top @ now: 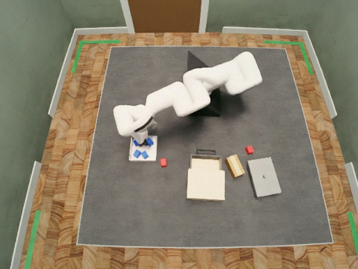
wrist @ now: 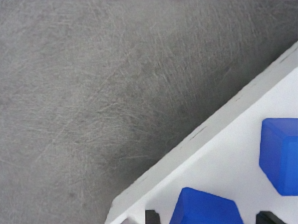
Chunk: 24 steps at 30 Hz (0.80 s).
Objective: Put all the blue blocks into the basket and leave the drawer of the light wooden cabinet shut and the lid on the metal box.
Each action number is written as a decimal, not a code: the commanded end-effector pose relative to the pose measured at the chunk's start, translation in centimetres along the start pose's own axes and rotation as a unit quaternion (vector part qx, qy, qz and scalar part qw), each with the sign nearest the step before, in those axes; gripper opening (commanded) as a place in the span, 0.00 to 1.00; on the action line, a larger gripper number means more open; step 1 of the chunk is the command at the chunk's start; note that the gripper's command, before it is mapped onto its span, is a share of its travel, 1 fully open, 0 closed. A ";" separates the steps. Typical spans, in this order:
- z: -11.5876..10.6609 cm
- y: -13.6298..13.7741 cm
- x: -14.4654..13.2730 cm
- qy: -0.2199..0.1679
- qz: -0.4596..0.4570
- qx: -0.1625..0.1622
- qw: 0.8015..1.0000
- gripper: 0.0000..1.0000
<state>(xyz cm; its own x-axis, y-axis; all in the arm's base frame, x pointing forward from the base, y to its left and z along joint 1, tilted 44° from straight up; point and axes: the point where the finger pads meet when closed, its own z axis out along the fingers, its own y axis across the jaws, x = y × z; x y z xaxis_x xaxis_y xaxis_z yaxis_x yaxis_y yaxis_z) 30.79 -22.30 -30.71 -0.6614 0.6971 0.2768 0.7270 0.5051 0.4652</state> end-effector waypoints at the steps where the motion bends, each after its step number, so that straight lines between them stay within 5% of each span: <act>1: -1.7 -0.1 -0.9 0.122 -0.001 -0.036 0.992 0.58; 24: -10.8 -0.7 -3.1 0.119 -0.001 -0.036 0.992 0.58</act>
<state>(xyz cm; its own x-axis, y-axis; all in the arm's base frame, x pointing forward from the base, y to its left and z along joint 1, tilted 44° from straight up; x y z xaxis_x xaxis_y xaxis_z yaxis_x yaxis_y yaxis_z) 30.30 -29.04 -23.99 -0.6566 0.7103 0.2537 0.7279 0.5085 0.4600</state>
